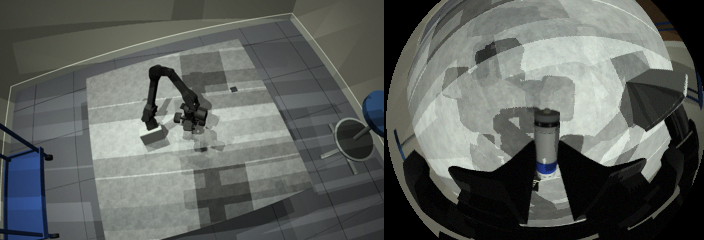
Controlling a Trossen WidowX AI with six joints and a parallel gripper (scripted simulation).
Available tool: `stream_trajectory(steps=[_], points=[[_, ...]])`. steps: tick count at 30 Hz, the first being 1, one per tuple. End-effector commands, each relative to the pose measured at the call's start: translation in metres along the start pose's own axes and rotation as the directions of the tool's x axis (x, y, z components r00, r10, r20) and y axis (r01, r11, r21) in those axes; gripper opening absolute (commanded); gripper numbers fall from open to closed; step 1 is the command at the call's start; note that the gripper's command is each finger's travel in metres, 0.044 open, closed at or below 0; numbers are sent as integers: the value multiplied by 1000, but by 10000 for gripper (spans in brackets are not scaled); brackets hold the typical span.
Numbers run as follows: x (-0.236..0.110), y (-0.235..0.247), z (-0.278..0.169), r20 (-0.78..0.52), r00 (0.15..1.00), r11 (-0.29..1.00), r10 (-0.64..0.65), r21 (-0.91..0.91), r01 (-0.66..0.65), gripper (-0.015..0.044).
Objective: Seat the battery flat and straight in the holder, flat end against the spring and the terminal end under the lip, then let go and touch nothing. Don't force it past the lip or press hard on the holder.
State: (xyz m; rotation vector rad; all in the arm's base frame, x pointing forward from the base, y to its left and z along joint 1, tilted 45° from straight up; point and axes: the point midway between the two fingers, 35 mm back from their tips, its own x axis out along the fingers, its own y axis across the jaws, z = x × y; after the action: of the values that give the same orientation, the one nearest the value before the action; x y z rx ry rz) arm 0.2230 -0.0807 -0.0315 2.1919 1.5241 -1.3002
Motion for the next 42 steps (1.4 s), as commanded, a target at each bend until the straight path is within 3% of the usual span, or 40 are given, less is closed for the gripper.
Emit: stream_trajectory(steps=[1, 12, 19, 30, 42], points=[[-5, 7, -26, -3, 1000, 993, 4, 115, -4, 64], [-11, 7, -95, -16, 1000, 914, 1, 405, 5, 64], [-9, 6, -96, -4, 1000, 912, -5, 411, 7, 64], [27, 3, -89, 205, 973, 916, -102, 401, 12, 64], [33, 4, -91, 262, 955, 915, -138, 403, 21, 64]])
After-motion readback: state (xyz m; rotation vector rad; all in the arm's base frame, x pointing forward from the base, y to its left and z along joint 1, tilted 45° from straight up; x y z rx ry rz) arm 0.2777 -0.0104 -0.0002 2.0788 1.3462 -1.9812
